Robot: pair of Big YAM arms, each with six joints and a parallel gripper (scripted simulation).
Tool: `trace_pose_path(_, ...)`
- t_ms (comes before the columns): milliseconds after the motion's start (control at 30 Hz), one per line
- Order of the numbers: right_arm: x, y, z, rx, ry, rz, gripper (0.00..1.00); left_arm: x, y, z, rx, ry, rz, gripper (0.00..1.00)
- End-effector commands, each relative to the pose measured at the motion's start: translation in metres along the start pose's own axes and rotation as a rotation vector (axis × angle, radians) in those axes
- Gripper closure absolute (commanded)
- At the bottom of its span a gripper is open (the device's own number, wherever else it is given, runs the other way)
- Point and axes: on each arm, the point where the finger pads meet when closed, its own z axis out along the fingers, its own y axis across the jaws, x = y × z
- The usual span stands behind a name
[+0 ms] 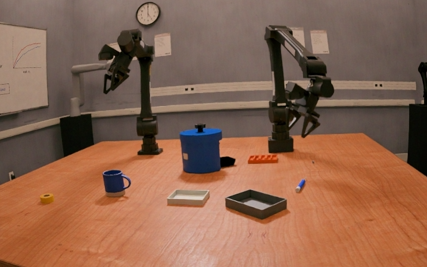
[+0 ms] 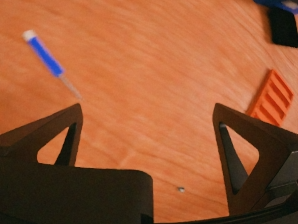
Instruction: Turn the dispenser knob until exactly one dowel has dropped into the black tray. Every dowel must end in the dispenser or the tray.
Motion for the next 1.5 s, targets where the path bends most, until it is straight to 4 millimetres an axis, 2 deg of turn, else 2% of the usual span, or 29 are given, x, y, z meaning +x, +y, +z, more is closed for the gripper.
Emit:
trace_pose_path(0,-0.013,0.003,0.000,-0.071,-0.038,-0.051,0.00,-0.018,0.042,-0.033,-0.154,-0.032,-0.076,0.00)
trace_pose_path(33,-0.015,0.005,0.000,-0.088,-0.046,-0.057,0.00,-0.021,0.047,-0.039,-0.181,-0.041,-0.086,0.00)
trace_pose_path(100,-0.015,0.005,0.000,-0.088,-0.046,-0.057,0.00,-0.021,0.047,-0.039,-0.181,-0.041,-0.086,0.00)
trace_pose_path(133,-0.016,0.007,0.003,-0.102,-0.051,-0.065,0.00,-0.024,0.043,-0.027,-0.168,-0.038,-0.094,0.00)
trace_pose_path(167,-0.019,0.008,0.001,-0.121,-0.060,-0.068,0.00,-0.029,0.047,-0.026,-0.179,-0.042,-0.096,0.00)
trace_pose_path(200,-0.021,0.010,0.000,-0.138,-0.069,-0.074,0.00,-0.037,0.058,-0.047,-0.237,-0.065,-0.100,0.00)
trace_pose_path(233,-0.023,0.012,0.000,-0.155,-0.079,-0.081,0.00,-0.033,0.066,-0.059,-0.276,-0.078,-0.126,0.00)
trace_pose_path(267,-0.026,0.012,0.000,-0.172,-0.089,-0.087,0.00,-0.038,0.072,-0.070,-0.311,-0.093,-0.134,0.00)
trace_pose_path(467,-0.040,0.020,-0.004,-0.269,-0.155,-0.131,0.00,-0.061,0.097,-0.103,-0.444,-0.168,-0.192,0.00)
trace_pose_path(600,-0.049,0.024,-0.009,-0.330,-0.207,-0.164,0.00,-0.066,0.113,-0.132,-0.535,-0.227,-0.249,0.00)
trace_pose_path(667,-0.049,0.024,-0.009,-0.330,-0.207,-0.164,0.00,-0.066,0.113,-0.132,-0.535,-0.227,-0.249,0.00)
trace_pose_path(733,-0.053,0.028,-0.007,-0.355,-0.229,-0.181,0.00,-0.071,0.106,-0.112,-0.514,-0.237,-0.268,0.00)
trace_pose_path(767,-0.056,0.028,-0.012,-0.372,-0.248,-0.187,0.00,-0.091,0.115,-0.152,-0.590,-0.286,-0.248,0.00)
trace_pose_path(800,-0.059,0.029,-0.014,-0.386,-0.263,-0.196,0.00,-0.085,0.122,-0.169,-0.629,-0.306,-0.274,0.00)
trace_pose_path(833,-0.062,0.029,-0.016,-0.400,-0.281,-0.204,0.00,-0.091,0.124,-0.184,-0.660,-0.331,-0.280,0.00)
trace_pose_path(933,-0.070,0.030,-0.023,-0.440,-0.332,-0.231,0.00,-0.102,0.130,-0.210,-0.721,-0.392,-0.306,0.00)
trace_pose_path(1033,-0.078,0.032,-0.029,-0.477,-0.385,-0.259,0.00,-0.115,0.136,-0.225,-0.758,-0.450,-0.330,0.00)
trace_pose_path(1167,-0.087,0.032,-0.038,-0.522,-0.459,-0.299,0.00,-0.120,0.144,-0.260,-0.830,-0.536,-0.376,0.00)
trace_pose_path(1233,-0.087,0.032,-0.038,-0.522,-0.459,-0.299,0.00,-0.120,0.144,-0.260,-0.830,-0.536,-0.376,0.00)
trace_pose_path(1267,-0.088,0.034,-0.034,-0.526,-0.469,-0.312,0.00,-0.121,0.141,-0.246,-0.810,-0.541,-0.393,0.00)
trace_pose_path(1300,-0.089,0.036,-0.033,-0.533,-0.480,-0.321,0.00,-0.127,0.128,-0.244,-0.807,-0.561,-0.390,0.00)
trace_pose_path(1333,-0.094,0.034,-0.045,-0.551,-0.514,-0.326,0.00,-0.128,0.133,-0.272,-0.852,-0.597,-0.398,0.00)
trace_pose_path(1367,-0.096,0.033,-0.048,-0.560,-0.535,-0.336,0.00,-0.139,0.135,-0.304,-0.898,-0.644,-0.385,0.00)
trace_pose_path(1467,-0.104,0.031,-0.058,-0.585,-0.602,-0.366,0.00,-0.150,0.130,-0.337,-0.945,-0.728,-0.396,0.00)
